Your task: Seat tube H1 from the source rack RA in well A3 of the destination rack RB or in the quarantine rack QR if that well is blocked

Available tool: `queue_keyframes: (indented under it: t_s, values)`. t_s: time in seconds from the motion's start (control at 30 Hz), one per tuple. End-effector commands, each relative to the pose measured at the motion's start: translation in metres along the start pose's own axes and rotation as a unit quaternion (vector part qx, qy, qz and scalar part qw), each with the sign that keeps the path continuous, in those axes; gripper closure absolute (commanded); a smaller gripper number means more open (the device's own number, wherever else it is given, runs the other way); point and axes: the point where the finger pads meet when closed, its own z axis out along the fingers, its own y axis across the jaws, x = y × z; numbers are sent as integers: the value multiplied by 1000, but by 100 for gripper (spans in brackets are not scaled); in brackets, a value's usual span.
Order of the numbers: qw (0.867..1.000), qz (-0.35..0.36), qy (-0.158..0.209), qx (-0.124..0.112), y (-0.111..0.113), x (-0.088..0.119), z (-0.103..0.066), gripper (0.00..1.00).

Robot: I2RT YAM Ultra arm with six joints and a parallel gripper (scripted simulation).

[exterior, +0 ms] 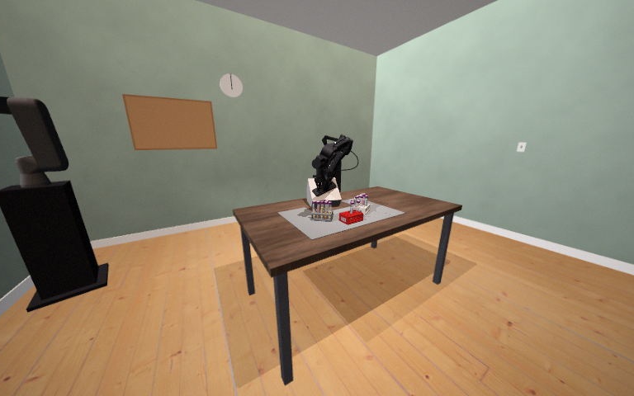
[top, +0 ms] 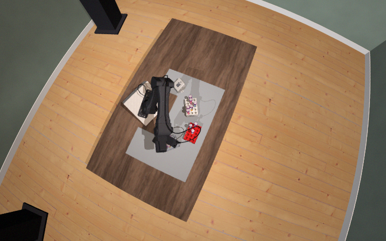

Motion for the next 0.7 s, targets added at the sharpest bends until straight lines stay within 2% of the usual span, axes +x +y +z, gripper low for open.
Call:
queue_keyframes:
  t_s: [0.0, 0.1, 0.23, 0.27, 0.67]
  values:
    - [997, -50, -42, -36, -9, -12, -7, 70]
    - [997, -50, -42, -35, -24, -9, -6, 70]
    - [997, -50, -42, -35, -23, -9, -7, 70]
    - [997, -59, -48, -21, -20, -12, -14, 70]
    - [997, -59, -48, -21, -18, -11, -17, 70]
